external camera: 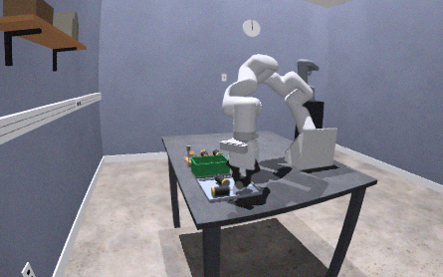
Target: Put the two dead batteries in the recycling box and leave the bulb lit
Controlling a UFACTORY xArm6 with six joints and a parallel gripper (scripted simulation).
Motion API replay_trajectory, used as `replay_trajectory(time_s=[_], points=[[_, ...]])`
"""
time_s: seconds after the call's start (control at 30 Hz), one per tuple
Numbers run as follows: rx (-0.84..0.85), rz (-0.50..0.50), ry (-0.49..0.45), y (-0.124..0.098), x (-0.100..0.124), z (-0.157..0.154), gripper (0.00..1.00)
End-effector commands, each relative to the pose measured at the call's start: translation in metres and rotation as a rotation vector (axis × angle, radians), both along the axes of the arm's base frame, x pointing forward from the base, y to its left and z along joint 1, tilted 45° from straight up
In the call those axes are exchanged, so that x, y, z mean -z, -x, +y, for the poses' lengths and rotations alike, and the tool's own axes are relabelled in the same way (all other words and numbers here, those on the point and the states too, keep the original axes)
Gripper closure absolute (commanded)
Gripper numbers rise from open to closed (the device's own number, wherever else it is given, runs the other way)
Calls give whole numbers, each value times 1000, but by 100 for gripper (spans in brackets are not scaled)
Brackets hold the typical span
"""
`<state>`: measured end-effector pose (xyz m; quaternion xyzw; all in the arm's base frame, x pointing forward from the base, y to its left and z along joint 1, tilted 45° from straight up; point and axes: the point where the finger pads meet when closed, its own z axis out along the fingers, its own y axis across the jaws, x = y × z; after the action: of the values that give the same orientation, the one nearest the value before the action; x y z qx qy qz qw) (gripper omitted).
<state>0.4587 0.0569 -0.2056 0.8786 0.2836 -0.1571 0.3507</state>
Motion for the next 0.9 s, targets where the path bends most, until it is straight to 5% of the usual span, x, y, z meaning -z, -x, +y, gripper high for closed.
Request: replay_trajectory(time_s=[0.0,0.37,0.67,0.87], points=[[-2,-5,-2,-3,-11,11,72],[-2,-5,-2,-4,-23,23,72],[-2,-5,-2,-10,-75,74,72],[-2,-5,-2,-10,-77,77,72]])
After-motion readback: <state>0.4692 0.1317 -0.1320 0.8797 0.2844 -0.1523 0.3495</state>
